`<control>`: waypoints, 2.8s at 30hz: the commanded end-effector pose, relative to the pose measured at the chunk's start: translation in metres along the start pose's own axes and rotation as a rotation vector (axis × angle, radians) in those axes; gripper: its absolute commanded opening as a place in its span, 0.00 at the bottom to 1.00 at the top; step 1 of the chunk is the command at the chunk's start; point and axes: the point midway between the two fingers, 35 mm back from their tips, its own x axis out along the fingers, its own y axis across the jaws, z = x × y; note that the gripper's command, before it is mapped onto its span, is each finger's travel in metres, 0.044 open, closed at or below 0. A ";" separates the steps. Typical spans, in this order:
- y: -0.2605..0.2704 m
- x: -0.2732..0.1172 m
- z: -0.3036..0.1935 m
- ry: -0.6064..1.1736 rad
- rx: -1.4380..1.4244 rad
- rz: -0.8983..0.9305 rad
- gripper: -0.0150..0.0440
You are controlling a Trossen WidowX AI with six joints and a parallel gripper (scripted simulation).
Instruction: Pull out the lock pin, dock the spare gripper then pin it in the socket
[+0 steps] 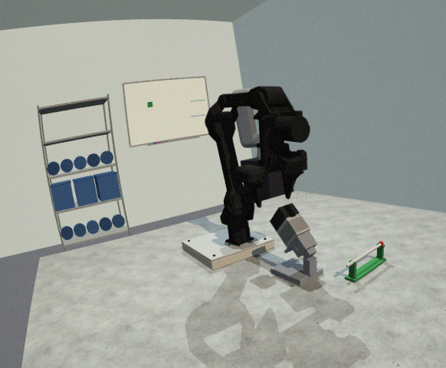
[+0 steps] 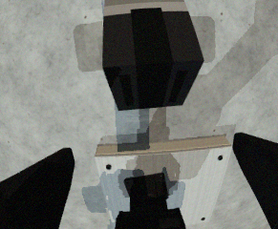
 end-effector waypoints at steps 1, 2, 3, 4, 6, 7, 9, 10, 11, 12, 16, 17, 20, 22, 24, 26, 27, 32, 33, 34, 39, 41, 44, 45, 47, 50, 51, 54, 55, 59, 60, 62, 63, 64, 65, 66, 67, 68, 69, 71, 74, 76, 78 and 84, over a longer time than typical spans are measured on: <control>0.000 -0.008 -0.002 -0.042 -0.002 -0.002 1.00; 0.000 -0.010 -0.002 -0.052 -0.002 -0.003 1.00; 0.000 -0.012 -0.003 -0.063 -0.002 -0.003 1.00; 0.000 -0.014 -0.003 -0.074 -0.002 -0.003 1.00; 0.000 -0.018 -0.004 -0.095 -0.002 -0.004 1.00; 0.000 -0.020 -0.004 -0.106 -0.002 -0.005 1.00; 0.000 -0.024 -0.005 -0.127 -0.002 -0.005 1.00; 0.000 -0.026 -0.005 -0.137 -0.002 -0.006 1.00; 0.000 -0.028 -0.006 -0.147 -0.002 -0.006 1.00; 0.000 -0.030 -0.006 -0.157 -0.002 -0.006 1.00; 0.000 -0.038 -0.008 -0.195 -0.002 -0.008 1.00; 0.000 -0.040 -0.008 -0.205 -0.002 -0.008 1.00; 0.000 -0.036 -0.007 -0.188 -0.001 -0.006 1.00; 0.000 -0.036 -0.007 -0.188 -0.001 -0.006 1.00; 0.002 -0.036 -0.007 -0.188 -0.001 -0.006 0.96; 0.012 -0.037 -0.004 -0.187 -0.001 -0.005 0.87; 0.021 -0.038 -0.001 -0.187 -0.001 -0.004 0.82; 0.068 -0.041 0.003 -0.187 -0.001 0.000 0.60; 0.078 -0.042 0.002 -0.187 -0.001 0.001 0.56; 0.088 -0.042 0.003 -0.187 -0.001 0.003 0.56; 0.122 -0.044 0.003 -0.186 0.000 0.008 0.56; 0.122 -0.044 0.005 -0.186 -0.014 0.005 0.56; 0.127 -0.046 0.033 -0.185 -0.209 -0.042 0.56; 0.128 -0.046 0.046 -0.182 -0.294 -0.063 0.56; 0.130 -0.045 0.071 -0.172 -0.463 -0.102 0.56; 0.131 -0.039 0.110 -0.144 -0.717 -0.160 0.56; 0.129 -0.034 0.125 -0.135 -0.797 -0.183 0.56; 0.124 -0.020 0.163 -0.083 -1.048 -0.238 0.56; 0.122 -0.016 0.173 -0.060 -1.134 -0.250 0.56; 0.116 0.001 0.201 0.029 -1.413 -0.271 0.56; 0.115 0.002 0.204 0.037 -1.439 -0.271 0.56; 0.115 0.003 0.204 0.039 -1.444 -0.272 0.56; 0.115 0.003 0.204 0.039 -1.444 -0.272 0.56; 0.115 0.003 0.204 0.039 -1.444 -0.272 0.56; 0.115 0.003 0.204 0.039 -1.444 -0.272 0.56; 0.115 0.003 0.204 0.039 -1.444 -0.272 0.56; 0.115 0.003 0.204 0.039 -1.444 -0.272 0.56; 0.115 0.003 0.204 0.039 -1.444 -0.272 0.56; 0.115 0.003 0.204 0.039 -1.444 -0.272 0.56; 0.115 0.004 0.204 0.040 -1.445 -0.272 0.56; 0.115 0.011 0.206 0.045 -1.453 -0.273 0.56; 0.116 0.020 0.208 0.051 -1.463 -0.274 0.56; 0.117 0.029 0.209 0.057 -1.473 -0.275 0.56; 0.117 0.058 0.210 0.078 -1.505 -0.277 0.56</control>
